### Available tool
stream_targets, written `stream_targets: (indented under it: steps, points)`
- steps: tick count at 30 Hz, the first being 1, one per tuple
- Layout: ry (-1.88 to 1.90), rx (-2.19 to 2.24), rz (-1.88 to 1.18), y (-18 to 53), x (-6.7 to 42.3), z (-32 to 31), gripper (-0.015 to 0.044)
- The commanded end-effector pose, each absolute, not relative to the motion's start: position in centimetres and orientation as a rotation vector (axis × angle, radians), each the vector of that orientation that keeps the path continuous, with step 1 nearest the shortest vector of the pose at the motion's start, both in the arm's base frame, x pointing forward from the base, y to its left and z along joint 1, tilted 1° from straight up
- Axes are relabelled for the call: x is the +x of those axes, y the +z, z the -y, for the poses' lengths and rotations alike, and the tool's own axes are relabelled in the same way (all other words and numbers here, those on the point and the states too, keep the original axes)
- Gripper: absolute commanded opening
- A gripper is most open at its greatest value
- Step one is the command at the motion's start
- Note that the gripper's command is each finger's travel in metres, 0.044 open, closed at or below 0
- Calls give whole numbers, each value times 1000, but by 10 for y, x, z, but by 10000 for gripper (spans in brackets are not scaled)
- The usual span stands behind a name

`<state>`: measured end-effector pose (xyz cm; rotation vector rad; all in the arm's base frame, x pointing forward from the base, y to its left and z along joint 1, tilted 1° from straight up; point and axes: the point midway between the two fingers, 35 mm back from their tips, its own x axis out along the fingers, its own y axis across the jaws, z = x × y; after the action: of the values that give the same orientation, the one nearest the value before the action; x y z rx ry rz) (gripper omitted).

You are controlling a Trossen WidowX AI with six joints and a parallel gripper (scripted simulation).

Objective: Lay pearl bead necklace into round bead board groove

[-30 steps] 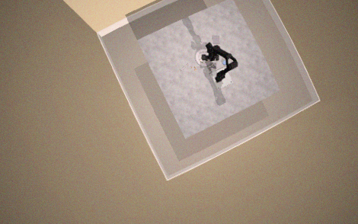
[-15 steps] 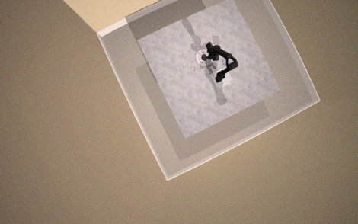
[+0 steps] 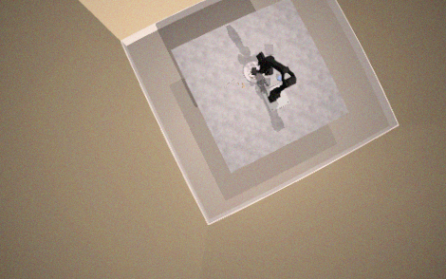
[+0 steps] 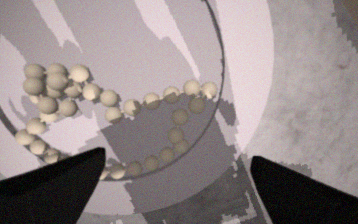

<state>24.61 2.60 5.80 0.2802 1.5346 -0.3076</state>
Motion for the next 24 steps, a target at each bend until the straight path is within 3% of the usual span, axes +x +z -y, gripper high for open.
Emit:
stream_targets:
  steps: [1, 8, 24]
  points:
    - [-252, 225, -1534, 77, 254, -25, 309]
    - [-224, 196, -1537, 83, 256, -25, 125]
    - [-225, 201, -1532, 65, 257, -25, 120]
